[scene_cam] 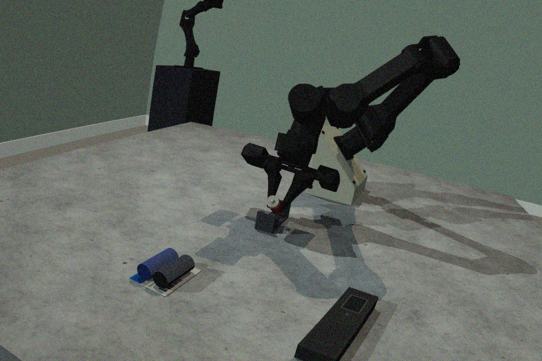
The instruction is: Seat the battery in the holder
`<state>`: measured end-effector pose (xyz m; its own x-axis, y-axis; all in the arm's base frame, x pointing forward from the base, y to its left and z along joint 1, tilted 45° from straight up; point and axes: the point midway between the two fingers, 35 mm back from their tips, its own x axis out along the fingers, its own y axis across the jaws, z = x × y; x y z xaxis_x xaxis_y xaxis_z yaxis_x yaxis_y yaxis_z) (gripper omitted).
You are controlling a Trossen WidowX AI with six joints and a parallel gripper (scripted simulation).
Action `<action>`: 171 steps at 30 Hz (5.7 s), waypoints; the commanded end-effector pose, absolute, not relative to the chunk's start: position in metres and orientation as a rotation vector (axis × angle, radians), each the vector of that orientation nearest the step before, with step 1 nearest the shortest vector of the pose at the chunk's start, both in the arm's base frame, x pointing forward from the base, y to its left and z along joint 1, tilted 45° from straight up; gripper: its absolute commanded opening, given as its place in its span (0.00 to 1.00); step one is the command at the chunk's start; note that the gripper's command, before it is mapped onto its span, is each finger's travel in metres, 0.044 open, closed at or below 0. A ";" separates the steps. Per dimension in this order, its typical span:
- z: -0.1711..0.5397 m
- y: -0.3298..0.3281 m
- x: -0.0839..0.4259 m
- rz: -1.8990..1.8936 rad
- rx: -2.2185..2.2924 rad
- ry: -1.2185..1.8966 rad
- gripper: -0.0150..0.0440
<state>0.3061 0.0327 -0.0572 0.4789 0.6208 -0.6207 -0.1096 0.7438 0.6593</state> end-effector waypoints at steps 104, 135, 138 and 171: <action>-0.063 0.045 0.321 0.640 0.407 1.494 0.38; -0.062 0.047 0.335 0.634 0.404 1.487 0.38; -0.062 0.047 0.335 0.634 0.403 1.487 0.38; 0.000 -0.015 0.338 0.633 0.399 1.488 0.96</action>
